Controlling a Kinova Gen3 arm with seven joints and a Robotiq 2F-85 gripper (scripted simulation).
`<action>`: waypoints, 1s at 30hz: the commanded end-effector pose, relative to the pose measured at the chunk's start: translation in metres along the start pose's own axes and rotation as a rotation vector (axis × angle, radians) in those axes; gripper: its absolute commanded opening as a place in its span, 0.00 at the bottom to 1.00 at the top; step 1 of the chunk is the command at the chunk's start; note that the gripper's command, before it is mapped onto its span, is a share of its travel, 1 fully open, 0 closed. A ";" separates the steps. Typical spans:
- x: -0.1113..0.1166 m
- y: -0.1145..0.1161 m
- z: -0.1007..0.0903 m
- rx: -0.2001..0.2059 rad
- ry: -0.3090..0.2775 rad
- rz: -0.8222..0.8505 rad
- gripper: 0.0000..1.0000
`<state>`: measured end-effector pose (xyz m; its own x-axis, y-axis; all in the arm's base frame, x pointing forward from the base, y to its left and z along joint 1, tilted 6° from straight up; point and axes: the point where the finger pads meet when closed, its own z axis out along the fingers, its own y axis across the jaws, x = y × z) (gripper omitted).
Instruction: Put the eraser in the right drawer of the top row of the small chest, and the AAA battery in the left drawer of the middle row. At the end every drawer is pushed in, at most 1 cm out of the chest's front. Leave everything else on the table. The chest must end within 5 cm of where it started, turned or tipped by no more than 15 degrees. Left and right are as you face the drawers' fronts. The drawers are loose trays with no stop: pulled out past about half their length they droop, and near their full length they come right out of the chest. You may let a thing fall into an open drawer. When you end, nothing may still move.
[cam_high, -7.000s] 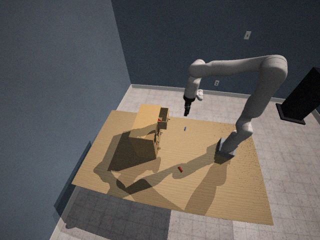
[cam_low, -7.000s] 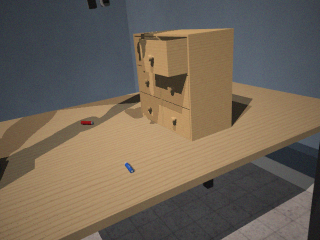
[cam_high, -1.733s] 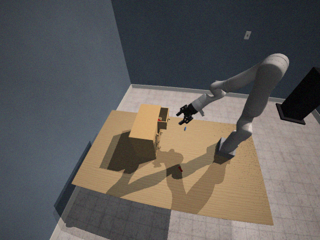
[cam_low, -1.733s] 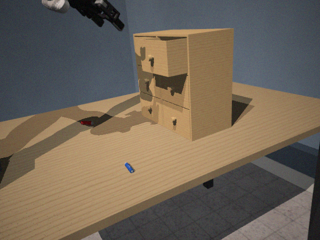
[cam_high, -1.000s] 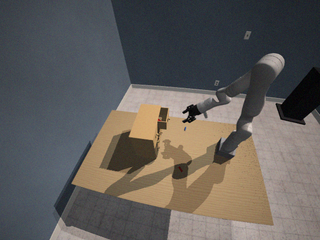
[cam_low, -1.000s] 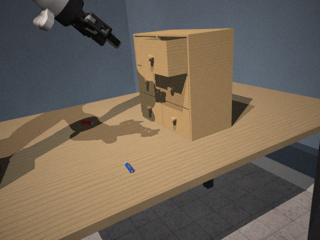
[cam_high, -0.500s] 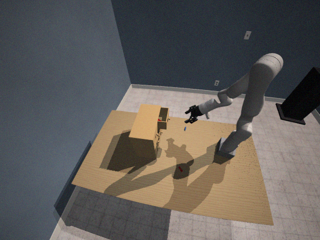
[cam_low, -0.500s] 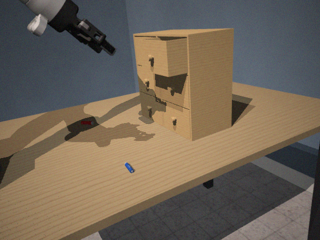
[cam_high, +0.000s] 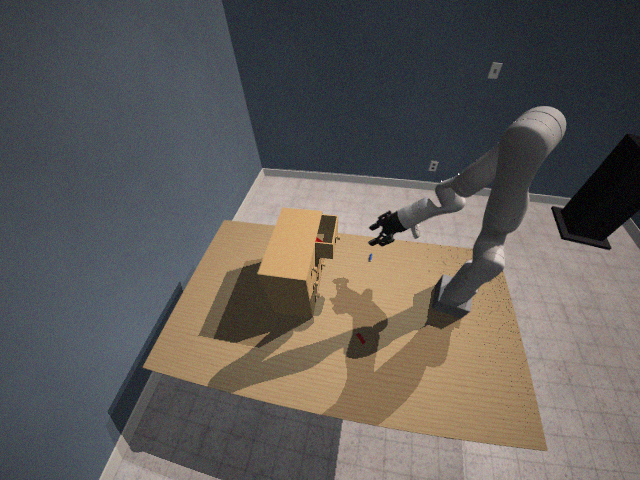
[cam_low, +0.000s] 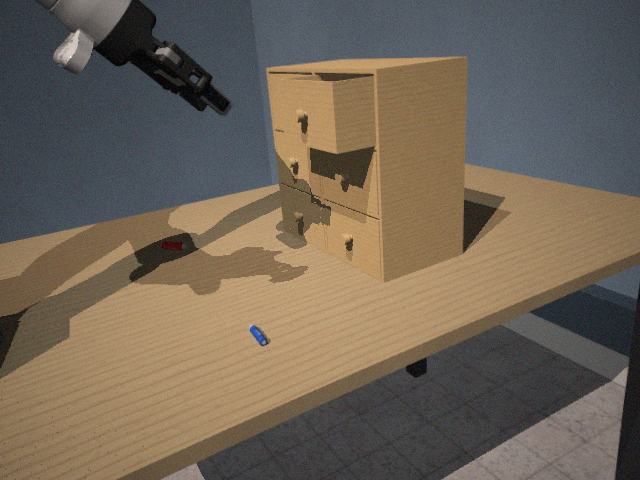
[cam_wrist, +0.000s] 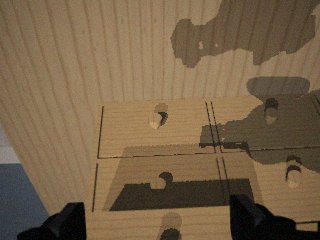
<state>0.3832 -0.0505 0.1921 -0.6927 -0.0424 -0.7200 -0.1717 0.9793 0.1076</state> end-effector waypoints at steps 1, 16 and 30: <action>0.000 -0.001 0.000 0.002 -0.002 0.001 0.00; 0.000 -0.001 0.000 0.002 -0.002 0.001 0.00; -0.006 -0.001 0.011 0.002 -0.003 0.001 0.00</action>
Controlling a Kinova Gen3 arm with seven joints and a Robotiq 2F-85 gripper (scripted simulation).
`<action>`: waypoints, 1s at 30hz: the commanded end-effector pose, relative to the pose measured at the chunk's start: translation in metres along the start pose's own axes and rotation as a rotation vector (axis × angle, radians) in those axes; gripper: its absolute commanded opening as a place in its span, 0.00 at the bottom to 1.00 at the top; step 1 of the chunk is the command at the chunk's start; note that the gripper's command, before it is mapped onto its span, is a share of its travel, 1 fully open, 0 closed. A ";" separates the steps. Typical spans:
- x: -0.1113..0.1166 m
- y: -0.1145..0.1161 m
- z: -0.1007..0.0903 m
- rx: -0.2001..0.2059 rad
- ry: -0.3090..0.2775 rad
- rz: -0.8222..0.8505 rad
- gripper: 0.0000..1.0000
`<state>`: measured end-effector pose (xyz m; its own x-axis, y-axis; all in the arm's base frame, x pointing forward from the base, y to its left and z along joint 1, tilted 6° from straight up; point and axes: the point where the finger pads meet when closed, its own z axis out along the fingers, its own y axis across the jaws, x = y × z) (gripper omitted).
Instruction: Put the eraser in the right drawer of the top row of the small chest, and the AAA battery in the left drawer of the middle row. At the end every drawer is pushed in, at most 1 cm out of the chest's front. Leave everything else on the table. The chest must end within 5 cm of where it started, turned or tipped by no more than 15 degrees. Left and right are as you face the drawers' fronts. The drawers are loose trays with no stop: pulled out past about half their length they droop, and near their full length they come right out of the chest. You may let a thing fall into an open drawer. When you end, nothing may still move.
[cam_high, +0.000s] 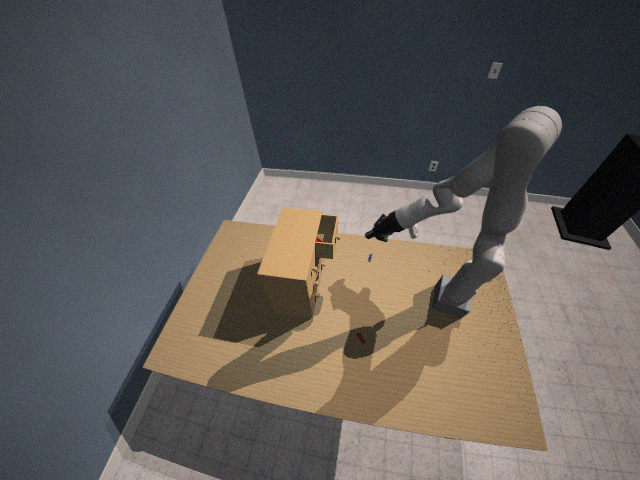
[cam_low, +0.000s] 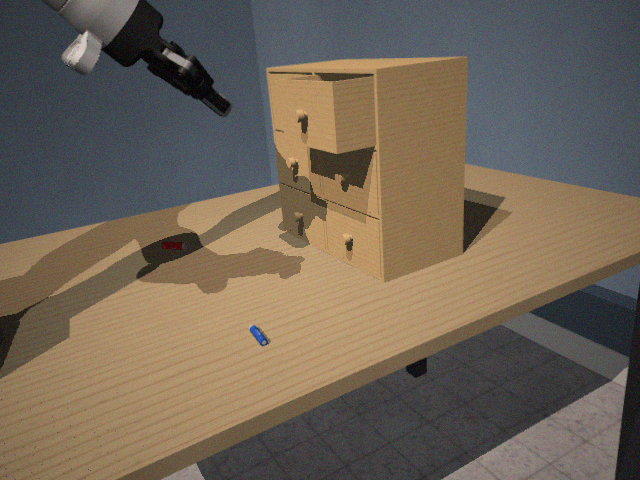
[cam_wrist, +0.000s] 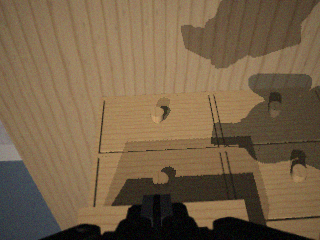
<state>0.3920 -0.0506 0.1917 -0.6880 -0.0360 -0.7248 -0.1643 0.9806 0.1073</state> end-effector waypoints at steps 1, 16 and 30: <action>-0.001 0.001 0.006 -0.004 0.005 -0.004 0.00; -0.020 0.002 0.044 -0.004 0.005 -0.004 0.00; -0.025 0.002 0.055 -0.004 0.005 -0.004 0.00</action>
